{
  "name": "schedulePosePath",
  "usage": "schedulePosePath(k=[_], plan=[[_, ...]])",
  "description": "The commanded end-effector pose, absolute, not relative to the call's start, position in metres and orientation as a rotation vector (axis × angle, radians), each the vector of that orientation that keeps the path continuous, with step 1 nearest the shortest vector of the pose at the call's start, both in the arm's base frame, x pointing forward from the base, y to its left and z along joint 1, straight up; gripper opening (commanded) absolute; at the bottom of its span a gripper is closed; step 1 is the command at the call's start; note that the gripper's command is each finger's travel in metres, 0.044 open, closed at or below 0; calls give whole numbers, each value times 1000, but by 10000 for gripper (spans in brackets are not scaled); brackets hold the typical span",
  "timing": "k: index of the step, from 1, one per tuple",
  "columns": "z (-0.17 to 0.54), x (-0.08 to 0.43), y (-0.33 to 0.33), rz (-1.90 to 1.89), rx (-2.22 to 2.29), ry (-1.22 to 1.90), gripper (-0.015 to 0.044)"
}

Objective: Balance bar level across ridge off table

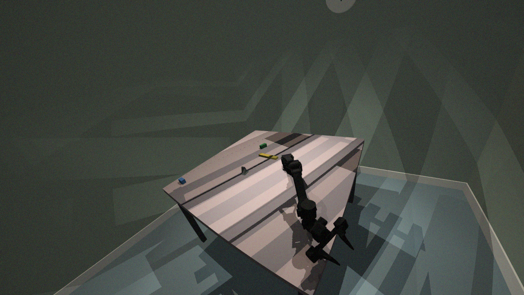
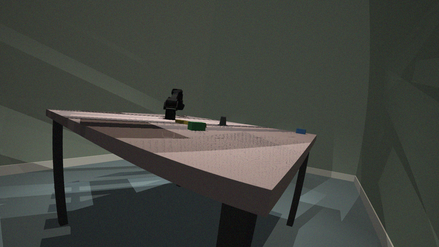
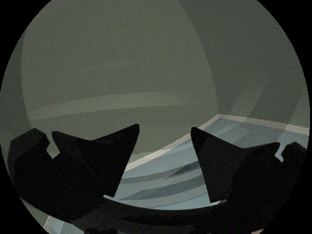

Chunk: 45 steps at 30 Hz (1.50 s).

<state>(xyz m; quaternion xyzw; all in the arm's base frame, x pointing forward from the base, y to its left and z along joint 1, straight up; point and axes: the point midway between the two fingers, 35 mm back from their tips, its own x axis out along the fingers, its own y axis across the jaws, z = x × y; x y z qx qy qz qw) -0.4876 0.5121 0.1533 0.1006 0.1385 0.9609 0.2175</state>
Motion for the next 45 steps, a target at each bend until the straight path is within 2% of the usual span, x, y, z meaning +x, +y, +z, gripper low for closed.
schedulePosePath(k=[1, 23, 45], plan=[[152, -462, 534, 2599, 245, 366, 315], [150, -255, 646, 2194, 77, 389, 315], [136, -39, 663, 1804, -60, 517, 315]])
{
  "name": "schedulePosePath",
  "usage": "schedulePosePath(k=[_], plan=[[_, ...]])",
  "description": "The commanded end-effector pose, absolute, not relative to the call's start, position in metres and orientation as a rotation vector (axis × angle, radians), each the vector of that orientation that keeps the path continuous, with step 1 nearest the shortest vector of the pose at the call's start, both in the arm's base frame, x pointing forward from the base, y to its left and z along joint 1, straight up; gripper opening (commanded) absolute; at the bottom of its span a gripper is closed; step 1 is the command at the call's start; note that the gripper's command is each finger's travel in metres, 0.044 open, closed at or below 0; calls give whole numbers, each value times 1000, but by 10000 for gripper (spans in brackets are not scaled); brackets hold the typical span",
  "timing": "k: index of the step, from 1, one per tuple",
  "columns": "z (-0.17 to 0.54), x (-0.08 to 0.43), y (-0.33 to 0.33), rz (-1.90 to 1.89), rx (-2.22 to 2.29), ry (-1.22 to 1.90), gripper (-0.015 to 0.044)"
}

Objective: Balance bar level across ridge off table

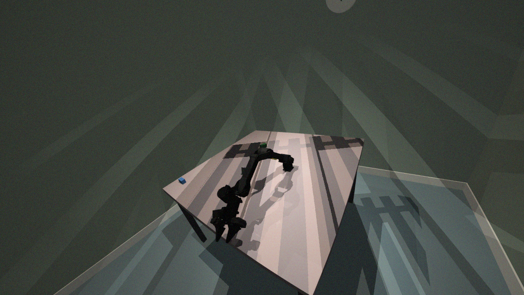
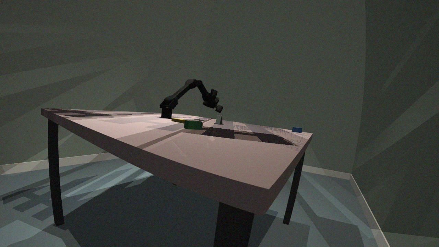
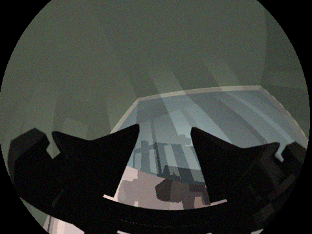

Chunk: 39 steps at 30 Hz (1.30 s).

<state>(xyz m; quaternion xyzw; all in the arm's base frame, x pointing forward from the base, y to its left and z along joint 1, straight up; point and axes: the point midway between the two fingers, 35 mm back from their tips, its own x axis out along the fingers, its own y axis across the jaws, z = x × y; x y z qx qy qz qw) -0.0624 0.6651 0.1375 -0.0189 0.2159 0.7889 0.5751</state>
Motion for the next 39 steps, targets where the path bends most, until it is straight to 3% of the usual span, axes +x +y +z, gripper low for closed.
schedulePosePath(k=[1, 28, 39], plan=[[136, -29, 662, 1788, -65, 522, 315], [128, 199, 576, 1325, -140, 674, 315], [125, 263, 529, 1223, -161, 681, 315]])
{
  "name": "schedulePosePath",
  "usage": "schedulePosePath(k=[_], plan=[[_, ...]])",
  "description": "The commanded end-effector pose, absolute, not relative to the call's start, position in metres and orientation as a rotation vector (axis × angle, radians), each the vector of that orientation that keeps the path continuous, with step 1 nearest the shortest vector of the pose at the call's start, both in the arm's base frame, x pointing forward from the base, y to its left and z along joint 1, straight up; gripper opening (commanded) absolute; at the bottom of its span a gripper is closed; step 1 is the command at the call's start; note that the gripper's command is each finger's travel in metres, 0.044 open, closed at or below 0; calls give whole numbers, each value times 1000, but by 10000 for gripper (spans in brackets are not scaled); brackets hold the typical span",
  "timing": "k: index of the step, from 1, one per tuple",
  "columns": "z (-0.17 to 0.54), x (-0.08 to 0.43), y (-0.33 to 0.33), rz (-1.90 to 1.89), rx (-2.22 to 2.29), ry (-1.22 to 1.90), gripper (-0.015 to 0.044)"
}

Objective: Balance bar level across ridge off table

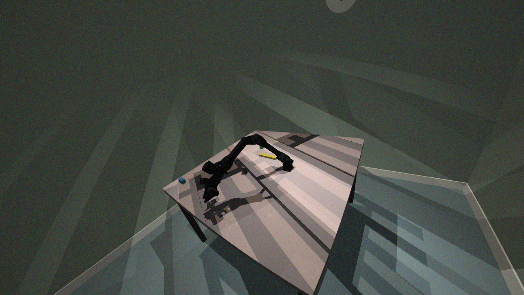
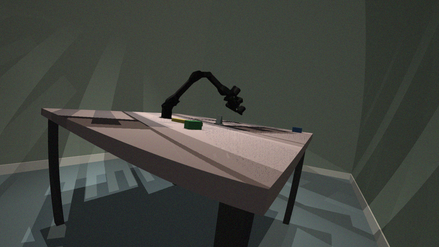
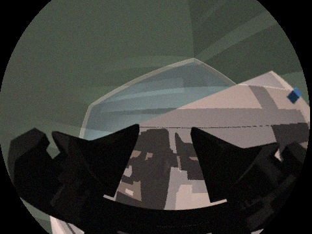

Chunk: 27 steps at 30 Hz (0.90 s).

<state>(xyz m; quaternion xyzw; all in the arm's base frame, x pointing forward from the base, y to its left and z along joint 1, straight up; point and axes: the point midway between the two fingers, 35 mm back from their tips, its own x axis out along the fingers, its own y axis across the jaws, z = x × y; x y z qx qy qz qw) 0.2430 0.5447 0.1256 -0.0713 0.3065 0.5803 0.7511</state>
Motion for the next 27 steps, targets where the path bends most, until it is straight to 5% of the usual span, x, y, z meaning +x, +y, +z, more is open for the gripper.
schedulePosePath(k=[1, 27], plan=[[124, 270, 523, 1201, -160, 689, 315], [107, 396, 340, 745, -200, 880, 315]])
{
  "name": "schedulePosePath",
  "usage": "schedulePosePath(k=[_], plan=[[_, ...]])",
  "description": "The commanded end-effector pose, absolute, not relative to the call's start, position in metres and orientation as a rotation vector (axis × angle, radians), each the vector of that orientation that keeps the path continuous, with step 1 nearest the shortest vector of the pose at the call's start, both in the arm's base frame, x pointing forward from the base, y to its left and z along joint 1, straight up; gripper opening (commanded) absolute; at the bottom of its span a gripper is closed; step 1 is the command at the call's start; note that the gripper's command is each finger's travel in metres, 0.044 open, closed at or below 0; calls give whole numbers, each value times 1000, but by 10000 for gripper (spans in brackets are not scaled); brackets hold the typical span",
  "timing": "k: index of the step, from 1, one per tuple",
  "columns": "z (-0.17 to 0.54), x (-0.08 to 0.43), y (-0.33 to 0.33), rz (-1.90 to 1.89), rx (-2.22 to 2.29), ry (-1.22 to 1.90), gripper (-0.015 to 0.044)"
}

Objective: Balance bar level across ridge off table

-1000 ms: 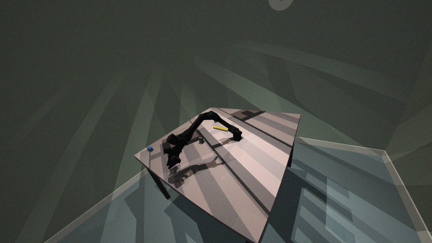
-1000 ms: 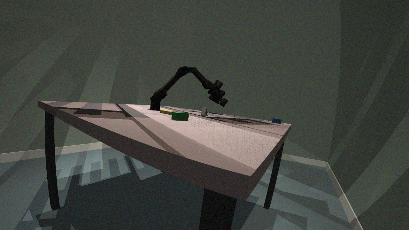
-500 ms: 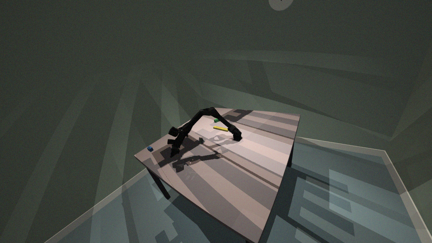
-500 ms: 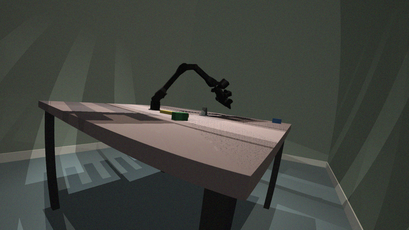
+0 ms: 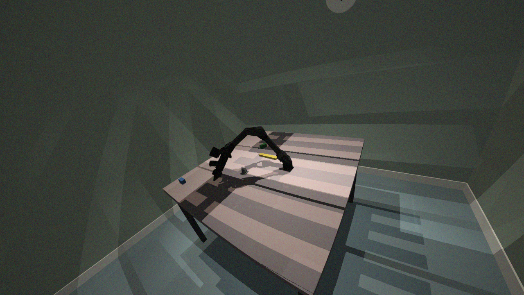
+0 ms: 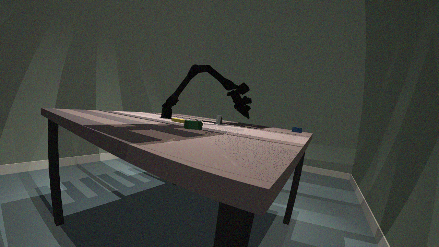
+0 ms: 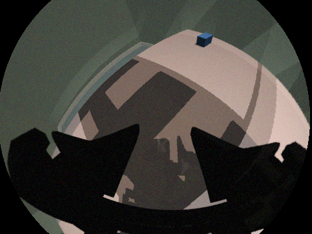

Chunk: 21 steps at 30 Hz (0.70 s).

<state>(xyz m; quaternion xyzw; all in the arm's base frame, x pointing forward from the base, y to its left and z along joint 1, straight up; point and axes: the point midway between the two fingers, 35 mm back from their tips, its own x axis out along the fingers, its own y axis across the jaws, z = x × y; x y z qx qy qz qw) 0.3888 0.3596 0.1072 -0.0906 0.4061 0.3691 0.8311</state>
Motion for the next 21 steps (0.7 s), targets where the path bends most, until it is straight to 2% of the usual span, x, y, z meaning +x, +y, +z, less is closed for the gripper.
schedulePosePath(k=[1, 21], plan=[[107, 399, 333, 730, -201, 888, 315], [106, 427, 178, 472, -220, 1046, 315]])
